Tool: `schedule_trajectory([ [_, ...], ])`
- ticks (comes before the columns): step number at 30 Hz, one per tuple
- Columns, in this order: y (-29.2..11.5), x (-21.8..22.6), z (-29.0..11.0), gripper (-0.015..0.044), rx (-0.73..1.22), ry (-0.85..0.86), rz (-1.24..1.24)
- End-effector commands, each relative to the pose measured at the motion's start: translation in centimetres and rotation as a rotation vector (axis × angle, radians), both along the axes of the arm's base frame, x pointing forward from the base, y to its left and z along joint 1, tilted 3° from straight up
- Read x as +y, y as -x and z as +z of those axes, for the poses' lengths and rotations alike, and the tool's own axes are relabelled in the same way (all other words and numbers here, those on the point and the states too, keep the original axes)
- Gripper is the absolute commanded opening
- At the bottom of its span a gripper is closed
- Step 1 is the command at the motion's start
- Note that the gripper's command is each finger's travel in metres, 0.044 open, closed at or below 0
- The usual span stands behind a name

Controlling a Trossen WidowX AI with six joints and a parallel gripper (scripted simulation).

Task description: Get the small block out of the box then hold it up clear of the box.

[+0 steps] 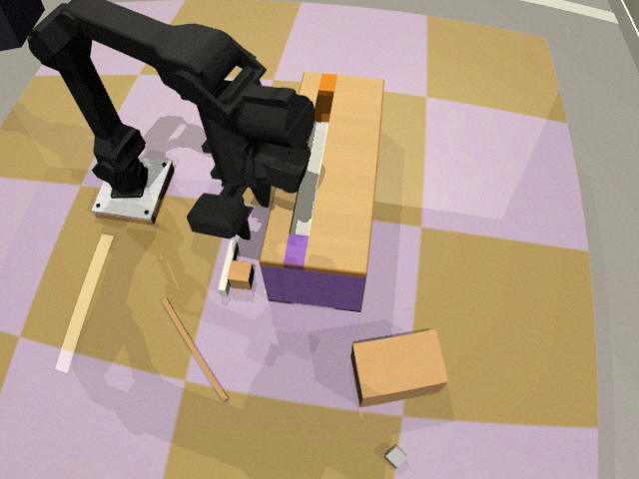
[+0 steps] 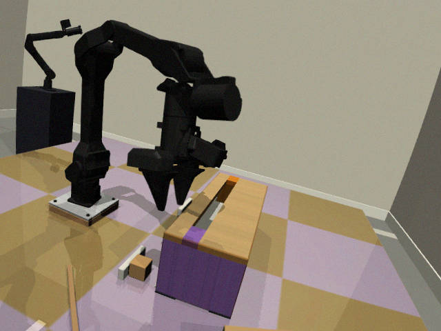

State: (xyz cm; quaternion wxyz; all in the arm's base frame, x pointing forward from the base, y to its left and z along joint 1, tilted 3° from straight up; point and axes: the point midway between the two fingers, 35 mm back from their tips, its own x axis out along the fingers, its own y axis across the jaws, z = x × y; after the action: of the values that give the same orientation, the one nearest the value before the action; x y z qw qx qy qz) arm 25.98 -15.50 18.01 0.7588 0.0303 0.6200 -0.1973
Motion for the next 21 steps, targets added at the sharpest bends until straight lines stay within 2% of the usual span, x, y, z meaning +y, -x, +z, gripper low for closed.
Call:
schedule_trajectory([
  [1, 1.2, -0.4, 0.2, 0.0285, -0.299, -0.248, -0.867],
  [21, 2.7, -1.3, 0.5, 0.0285, -0.565, -0.655, -2.090],
])
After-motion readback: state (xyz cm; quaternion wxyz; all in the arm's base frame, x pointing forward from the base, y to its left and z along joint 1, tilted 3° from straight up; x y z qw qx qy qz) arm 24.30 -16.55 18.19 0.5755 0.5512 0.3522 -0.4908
